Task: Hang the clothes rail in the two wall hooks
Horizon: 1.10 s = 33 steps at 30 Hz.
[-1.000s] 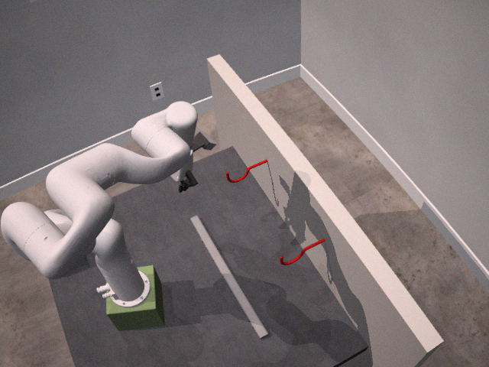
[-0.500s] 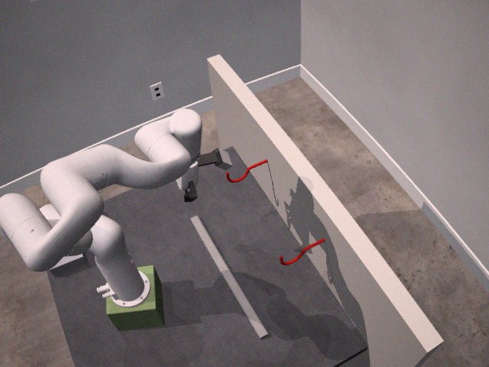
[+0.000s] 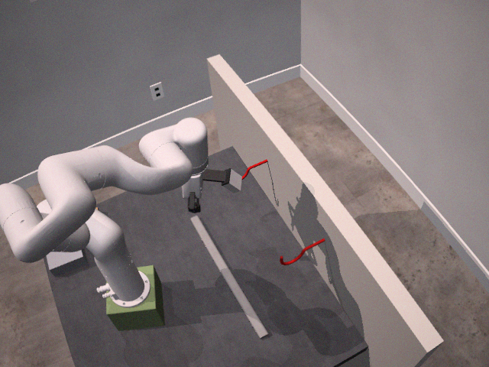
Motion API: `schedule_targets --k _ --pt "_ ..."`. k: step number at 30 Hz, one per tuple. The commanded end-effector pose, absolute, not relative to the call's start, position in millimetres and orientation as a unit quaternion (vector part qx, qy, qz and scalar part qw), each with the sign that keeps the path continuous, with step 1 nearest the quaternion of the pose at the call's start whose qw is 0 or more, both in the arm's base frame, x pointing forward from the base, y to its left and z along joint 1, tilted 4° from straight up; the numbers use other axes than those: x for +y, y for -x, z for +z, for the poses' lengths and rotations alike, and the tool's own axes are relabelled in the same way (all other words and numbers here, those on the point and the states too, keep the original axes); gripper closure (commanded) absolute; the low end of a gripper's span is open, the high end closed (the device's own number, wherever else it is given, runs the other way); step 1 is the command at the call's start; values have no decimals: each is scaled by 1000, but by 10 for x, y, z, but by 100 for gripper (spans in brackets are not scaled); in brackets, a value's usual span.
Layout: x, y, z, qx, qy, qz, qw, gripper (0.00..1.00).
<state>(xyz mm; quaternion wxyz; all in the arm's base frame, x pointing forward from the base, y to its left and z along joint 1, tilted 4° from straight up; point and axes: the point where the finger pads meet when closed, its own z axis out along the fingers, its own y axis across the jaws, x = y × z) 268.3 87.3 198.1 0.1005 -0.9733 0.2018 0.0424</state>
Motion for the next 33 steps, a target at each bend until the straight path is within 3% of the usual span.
schedule_targets --k 1,33 --pt "737 -2755 1929 287 953 35 86 0" --pt "-68 -2888 1573 669 743 15 30 0"
